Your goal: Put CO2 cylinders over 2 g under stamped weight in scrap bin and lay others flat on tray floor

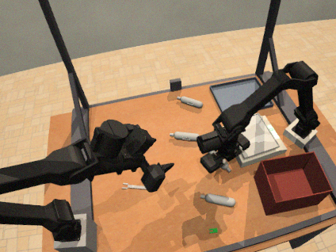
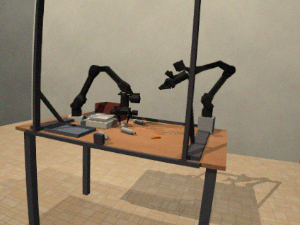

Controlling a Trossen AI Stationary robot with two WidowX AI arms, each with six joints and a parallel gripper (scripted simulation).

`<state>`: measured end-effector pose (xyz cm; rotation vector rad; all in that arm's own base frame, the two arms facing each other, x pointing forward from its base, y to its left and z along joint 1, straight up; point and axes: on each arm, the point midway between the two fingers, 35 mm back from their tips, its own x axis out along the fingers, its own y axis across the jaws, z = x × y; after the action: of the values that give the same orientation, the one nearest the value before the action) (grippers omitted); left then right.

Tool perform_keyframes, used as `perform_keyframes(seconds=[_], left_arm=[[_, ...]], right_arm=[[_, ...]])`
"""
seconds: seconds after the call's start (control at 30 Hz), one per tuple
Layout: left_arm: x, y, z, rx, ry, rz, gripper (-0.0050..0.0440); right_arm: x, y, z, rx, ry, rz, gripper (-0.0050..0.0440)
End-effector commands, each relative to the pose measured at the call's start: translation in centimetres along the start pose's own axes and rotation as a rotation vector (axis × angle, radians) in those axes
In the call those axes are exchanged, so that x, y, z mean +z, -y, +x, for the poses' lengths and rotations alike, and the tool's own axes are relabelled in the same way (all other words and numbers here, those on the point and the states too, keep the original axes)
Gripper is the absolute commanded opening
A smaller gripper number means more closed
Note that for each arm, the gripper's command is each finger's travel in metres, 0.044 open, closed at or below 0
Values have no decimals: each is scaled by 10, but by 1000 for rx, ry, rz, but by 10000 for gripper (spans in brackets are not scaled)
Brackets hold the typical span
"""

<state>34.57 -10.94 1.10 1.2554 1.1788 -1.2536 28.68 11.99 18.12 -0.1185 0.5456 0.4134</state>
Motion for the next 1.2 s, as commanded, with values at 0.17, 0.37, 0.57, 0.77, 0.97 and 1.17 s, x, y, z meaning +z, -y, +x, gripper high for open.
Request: perform_keyframes(seconds=[0.17, 0.37, 0.57, 0.77, 0.97, 1.17], left_arm=[[1, -5, -9, 29, 8, 1, 134], [1, -5, -9, 29, 8, 1, 120], [1, -9, -24, 52, 14, 3, 28], [1, -7, -60, 52, 14, 3, -1], [2, -9, -61, 38, 10, 3, -3], [6, -20, -56, 25, 7, 2, -20]], right_arm=[[4, -1, -2, 2, 11, -1, 440], [4, -1, -2, 2, 11, -1, 440], [4, -1, -2, 2, 11, -1, 440], [4, -1, -2, 2, 11, -1, 440], [4, -1, -2, 2, 11, -1, 440], [4, -1, -2, 2, 11, -1, 440]])
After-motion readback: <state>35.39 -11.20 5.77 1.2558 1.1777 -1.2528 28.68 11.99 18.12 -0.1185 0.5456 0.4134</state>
